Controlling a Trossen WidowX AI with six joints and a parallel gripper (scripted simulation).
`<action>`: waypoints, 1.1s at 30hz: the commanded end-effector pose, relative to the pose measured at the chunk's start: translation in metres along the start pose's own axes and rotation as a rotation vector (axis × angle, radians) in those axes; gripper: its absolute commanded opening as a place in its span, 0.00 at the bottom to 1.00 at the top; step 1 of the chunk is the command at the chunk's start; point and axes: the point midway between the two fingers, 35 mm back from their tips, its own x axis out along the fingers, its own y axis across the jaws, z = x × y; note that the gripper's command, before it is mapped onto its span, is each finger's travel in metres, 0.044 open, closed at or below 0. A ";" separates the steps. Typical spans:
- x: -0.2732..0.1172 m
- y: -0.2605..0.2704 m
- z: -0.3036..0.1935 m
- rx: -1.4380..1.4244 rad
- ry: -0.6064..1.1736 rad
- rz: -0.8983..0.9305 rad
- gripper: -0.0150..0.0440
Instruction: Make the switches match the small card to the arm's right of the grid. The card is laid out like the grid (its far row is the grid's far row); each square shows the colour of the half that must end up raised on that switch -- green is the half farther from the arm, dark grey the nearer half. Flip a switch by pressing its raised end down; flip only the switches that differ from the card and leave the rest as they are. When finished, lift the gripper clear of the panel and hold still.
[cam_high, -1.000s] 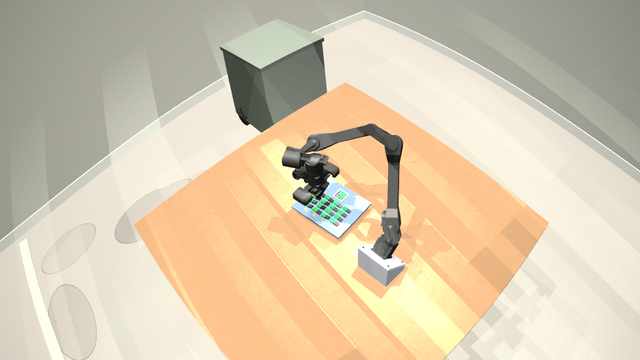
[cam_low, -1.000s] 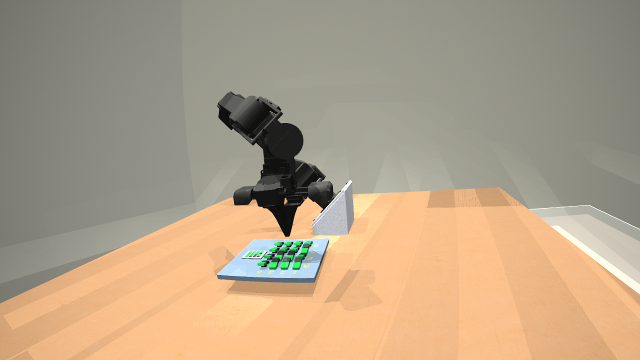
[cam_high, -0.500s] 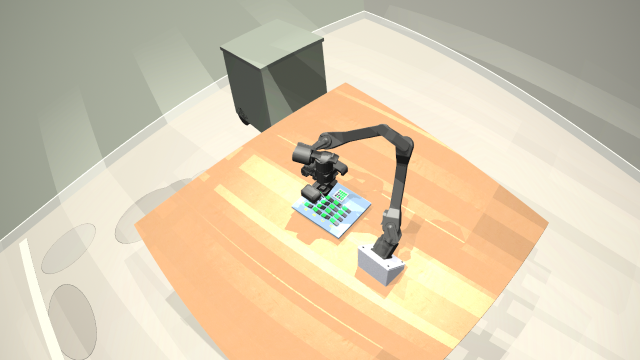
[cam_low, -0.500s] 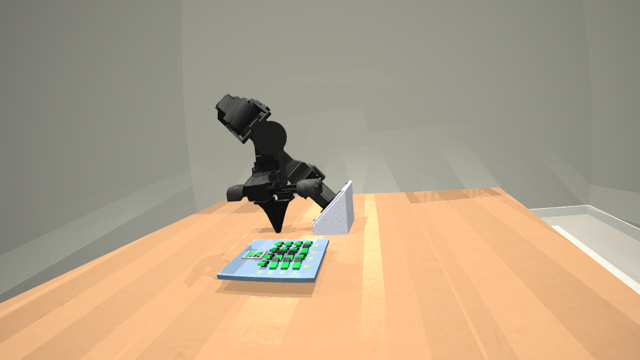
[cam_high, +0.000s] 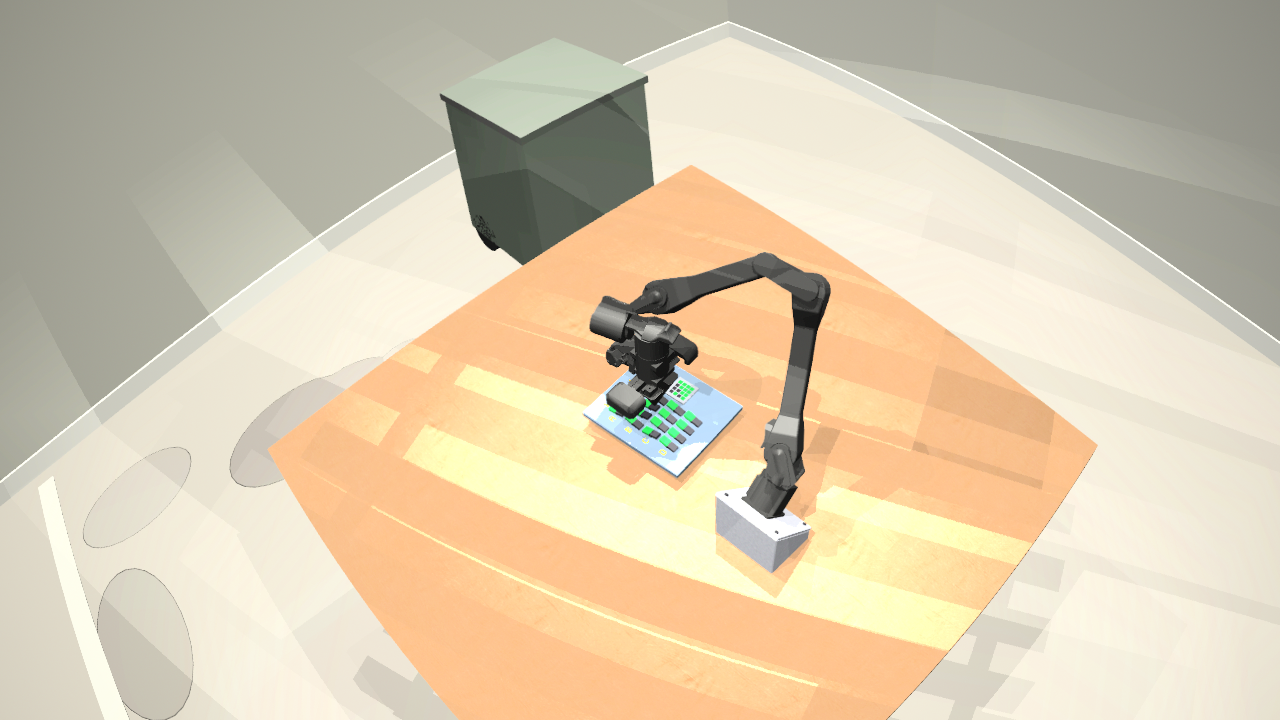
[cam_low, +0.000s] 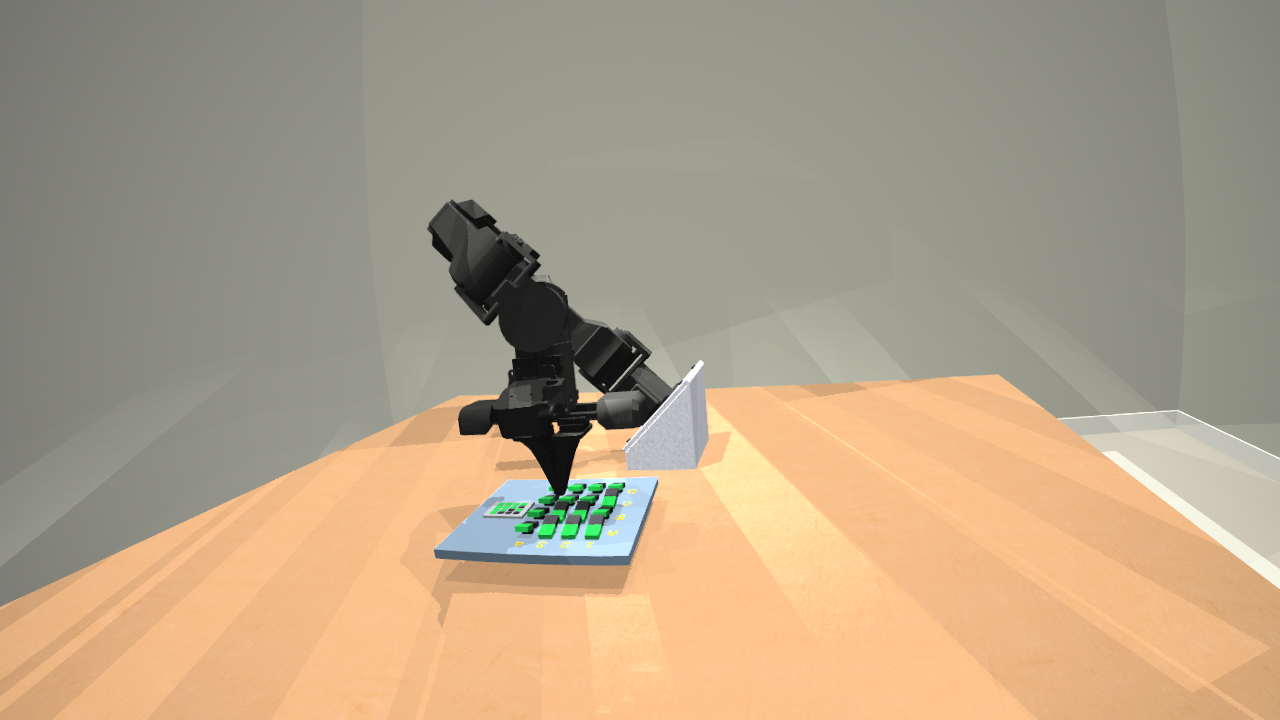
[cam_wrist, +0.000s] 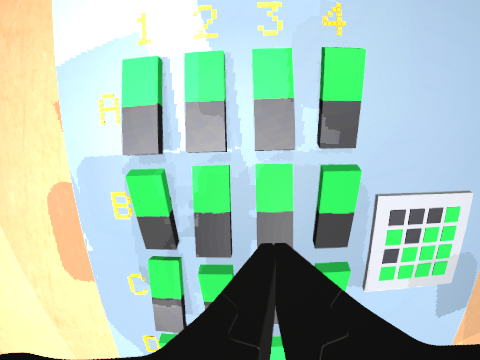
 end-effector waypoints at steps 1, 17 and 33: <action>0.005 -0.001 0.000 -0.001 -0.004 -0.003 0.25; 0.009 -0.001 0.000 -0.001 -0.004 -0.004 0.25; 0.010 -0.001 0.000 -0.001 -0.004 -0.004 0.25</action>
